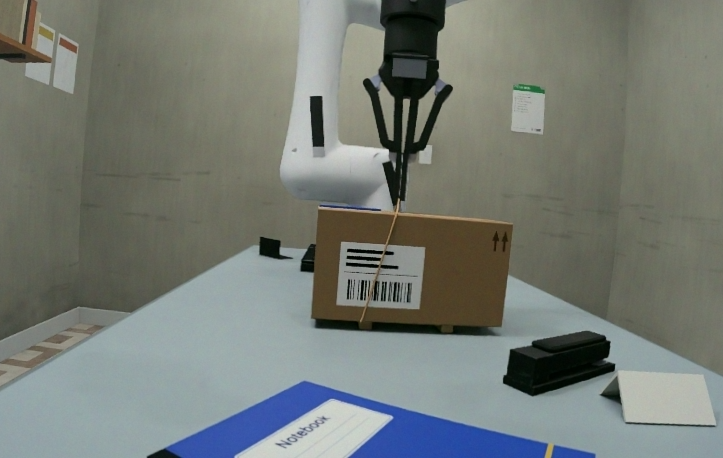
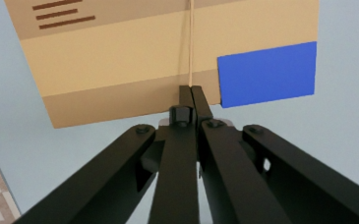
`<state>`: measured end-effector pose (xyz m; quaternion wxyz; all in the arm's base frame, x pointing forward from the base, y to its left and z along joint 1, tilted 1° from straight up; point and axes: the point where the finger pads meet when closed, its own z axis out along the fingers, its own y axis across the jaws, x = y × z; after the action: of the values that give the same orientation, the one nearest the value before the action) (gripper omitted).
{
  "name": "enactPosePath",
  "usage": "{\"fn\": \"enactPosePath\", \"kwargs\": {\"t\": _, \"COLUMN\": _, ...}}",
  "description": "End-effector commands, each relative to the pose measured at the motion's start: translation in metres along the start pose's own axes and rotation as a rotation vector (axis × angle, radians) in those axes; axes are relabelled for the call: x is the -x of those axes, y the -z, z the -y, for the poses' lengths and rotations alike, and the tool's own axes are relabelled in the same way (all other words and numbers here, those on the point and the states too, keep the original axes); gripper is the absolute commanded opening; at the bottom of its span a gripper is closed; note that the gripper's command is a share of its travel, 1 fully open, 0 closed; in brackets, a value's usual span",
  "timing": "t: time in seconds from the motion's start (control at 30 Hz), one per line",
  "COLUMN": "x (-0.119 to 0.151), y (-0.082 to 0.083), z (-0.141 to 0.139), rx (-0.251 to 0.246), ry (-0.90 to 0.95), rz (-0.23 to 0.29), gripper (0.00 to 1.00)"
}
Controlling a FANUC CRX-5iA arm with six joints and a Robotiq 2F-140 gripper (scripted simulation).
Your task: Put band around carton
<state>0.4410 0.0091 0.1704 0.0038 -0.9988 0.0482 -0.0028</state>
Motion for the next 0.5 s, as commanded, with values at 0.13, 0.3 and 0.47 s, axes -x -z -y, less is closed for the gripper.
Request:
{"fn": "enactPosePath", "kwargs": {"t": 0.13, "x": -0.0005, "y": 0.0009, "z": 0.0000, "rx": 0.000, "ry": 0.000, "rz": -0.002, "gripper": 0.10}}
{"fn": "enactPosePath", "kwargs": {"t": 0.3, "x": -0.0003, "y": 0.0009, "z": -0.0001, "rx": 0.000, "ry": 0.000, "rz": -0.002, "gripper": 0.10}}
{"fn": "enactPosePath", "kwargs": {"t": 0.47, "x": 0.0012, "y": 0.0009, "z": -0.0003, "rx": 0.000, "ry": 0.000, "rz": -0.002, "gripper": 0.10}}
